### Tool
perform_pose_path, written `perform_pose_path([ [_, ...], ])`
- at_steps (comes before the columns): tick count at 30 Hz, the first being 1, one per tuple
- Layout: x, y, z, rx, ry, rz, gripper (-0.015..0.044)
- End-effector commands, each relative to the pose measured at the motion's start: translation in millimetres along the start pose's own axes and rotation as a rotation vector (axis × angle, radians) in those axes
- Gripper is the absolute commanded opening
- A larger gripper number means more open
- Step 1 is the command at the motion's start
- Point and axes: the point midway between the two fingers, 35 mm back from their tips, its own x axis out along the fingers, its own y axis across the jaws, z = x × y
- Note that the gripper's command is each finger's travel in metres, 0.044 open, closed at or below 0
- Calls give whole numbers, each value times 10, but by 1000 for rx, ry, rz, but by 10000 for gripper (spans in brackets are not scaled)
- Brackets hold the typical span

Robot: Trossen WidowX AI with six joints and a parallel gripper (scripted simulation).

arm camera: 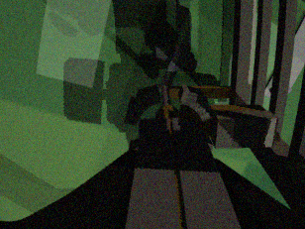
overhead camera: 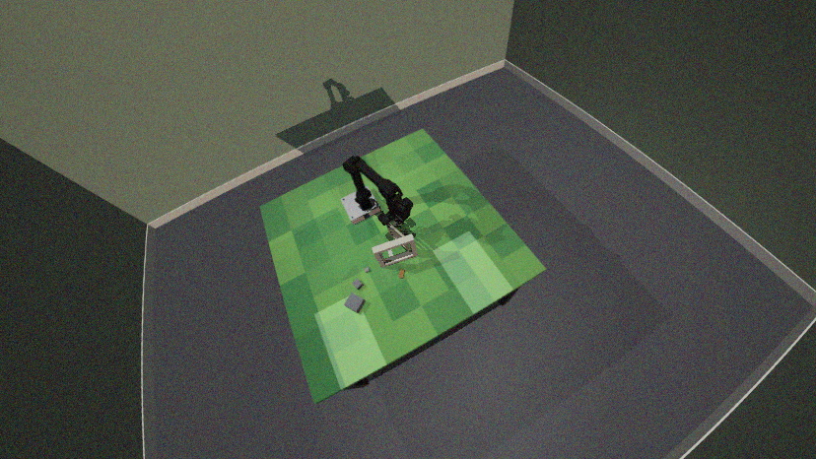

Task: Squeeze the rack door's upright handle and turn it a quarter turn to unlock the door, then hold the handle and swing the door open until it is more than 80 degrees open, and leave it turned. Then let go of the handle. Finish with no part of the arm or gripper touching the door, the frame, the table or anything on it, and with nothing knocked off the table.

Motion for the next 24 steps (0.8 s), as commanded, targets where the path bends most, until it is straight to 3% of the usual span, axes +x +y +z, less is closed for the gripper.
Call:
perform_pose_path([
  [1, 1, 58, 26, 83, 3, -6, 27],
  [24, -3, 498, 236, 437, 2, -1, 27],
])
